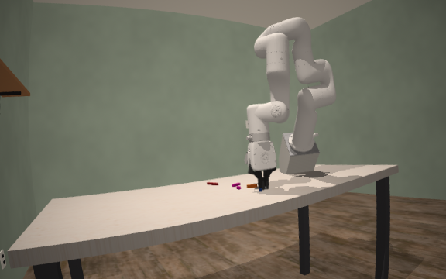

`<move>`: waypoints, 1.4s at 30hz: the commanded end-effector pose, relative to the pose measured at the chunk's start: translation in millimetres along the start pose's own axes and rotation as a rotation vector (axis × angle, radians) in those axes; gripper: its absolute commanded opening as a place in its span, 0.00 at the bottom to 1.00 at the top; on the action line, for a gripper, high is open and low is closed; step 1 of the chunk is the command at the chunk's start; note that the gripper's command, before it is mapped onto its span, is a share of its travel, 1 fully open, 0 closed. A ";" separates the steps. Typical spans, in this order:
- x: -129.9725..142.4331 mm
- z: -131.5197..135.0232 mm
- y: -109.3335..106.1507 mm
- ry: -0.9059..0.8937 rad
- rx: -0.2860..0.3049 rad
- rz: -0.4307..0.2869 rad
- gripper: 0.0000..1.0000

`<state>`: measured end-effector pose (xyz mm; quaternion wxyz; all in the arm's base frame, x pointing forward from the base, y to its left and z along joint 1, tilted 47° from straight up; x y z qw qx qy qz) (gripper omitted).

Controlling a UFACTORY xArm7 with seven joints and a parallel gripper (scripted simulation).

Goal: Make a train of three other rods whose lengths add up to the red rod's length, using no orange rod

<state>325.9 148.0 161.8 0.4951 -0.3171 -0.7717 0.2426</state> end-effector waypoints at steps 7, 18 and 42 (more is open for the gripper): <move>-0.2 -0.8 -0.4 0.001 -0.002 0.000 0.04; -0.2 -0.8 -0.4 0.001 -0.002 0.000 0.04; -0.2 -0.7 -51.5 0.001 -0.002 0.000 0.04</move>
Point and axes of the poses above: the point where the finger pads meet when closed, its own y axis out along the fingers, its own z axis across the jaws, x = y × z, the point moved 6 cm from there along -y, back along the fingers, and after that the axes turned 13 degrees about -y, right-handed, at the moved point
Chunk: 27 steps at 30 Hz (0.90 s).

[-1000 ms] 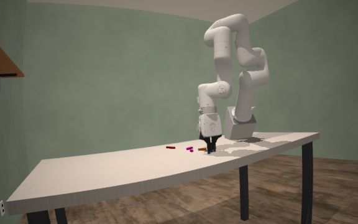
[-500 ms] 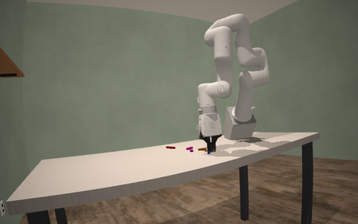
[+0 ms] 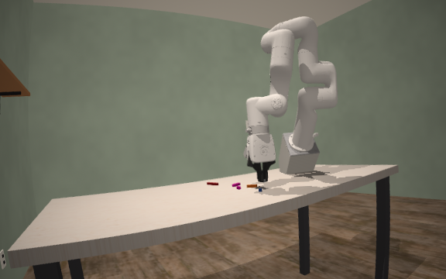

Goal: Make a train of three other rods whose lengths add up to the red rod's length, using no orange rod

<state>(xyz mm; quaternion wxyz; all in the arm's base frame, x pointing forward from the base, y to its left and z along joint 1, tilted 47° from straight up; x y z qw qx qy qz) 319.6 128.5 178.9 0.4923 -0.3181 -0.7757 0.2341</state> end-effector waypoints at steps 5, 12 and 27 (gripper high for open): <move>2.1 -1.8 -49.8 0.003 0.016 0.008 0.04; 2.2 -2.1 -68.2 0.003 0.016 0.008 0.04; 1.9 -2.2 -73.7 0.005 0.016 0.008 0.04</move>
Point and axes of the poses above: the point where the finger pads meet when closed, its own y axis out along the fingers, its own z axis across the jaws, x = y × z, the point moved 6 cm from there along -y, back along the fingers, and after that the axes turned 13 degrees about -y, right-handed, at the moved point
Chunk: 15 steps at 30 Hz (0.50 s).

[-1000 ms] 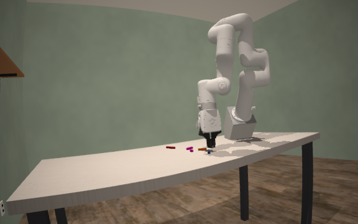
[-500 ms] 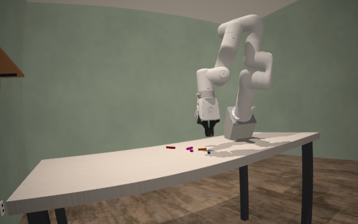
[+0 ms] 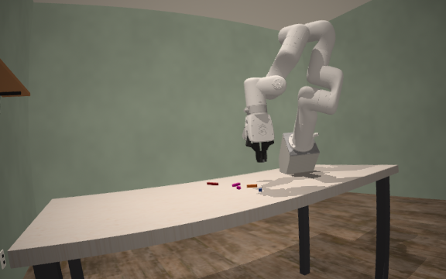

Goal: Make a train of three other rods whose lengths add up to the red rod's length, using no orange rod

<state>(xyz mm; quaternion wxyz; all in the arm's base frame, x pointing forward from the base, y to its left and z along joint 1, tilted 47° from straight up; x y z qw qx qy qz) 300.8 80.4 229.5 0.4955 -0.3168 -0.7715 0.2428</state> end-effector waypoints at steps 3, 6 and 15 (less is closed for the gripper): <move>-16.1 -3.8 -2.2 0.112 -0.005 0.002 0.04; -31.4 -7.0 -2.6 0.219 -0.005 0.002 0.04; -63.3 -14.3 -3.3 0.443 -0.006 0.003 0.04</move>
Point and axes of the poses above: the point where the finger pads meet when closed, its own y axis out along the fingers, its own z axis across the jaws, x = y × z, the point moved 6 cm from there along -y, back along the fingers, and after that the axes turned 13 degrees about -y, right-handed, at the moved point
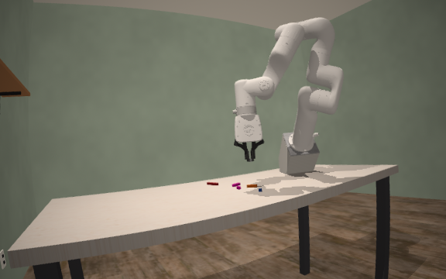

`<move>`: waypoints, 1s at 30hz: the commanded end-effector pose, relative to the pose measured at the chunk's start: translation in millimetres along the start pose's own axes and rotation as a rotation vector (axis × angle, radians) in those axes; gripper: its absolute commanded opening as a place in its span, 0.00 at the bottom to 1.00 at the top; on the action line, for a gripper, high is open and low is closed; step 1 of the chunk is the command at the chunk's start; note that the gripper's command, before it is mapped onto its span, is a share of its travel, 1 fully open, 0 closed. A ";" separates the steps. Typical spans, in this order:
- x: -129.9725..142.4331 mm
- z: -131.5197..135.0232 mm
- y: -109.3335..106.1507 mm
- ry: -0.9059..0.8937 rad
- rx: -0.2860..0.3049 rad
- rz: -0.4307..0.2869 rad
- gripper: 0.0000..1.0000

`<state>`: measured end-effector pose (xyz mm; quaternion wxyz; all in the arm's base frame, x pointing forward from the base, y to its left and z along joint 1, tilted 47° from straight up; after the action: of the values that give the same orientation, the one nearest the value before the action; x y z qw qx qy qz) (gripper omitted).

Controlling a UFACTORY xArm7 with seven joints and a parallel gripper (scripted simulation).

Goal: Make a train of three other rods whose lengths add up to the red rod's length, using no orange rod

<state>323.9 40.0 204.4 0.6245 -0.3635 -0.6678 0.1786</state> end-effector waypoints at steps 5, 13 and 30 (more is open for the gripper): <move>-32.3 -25.6 2.5 0.274 0.013 -0.007 0.04; -61.4 -45.3 3.2 0.516 0.016 -0.006 0.04; -90.4 -65.5 3.1 0.760 0.015 -0.004 0.04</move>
<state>380.7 -32.6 153.9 0.8170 -0.4207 -0.3931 0.0310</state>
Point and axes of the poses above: the point where the finger pads meet when closed, its own y axis out along the fingers, its own z axis across the jaws, x = y × z, the point moved 6 cm from there along -y, back along the fingers, and after that the axes turned 13 degrees about -y, right-handed, at the moved point
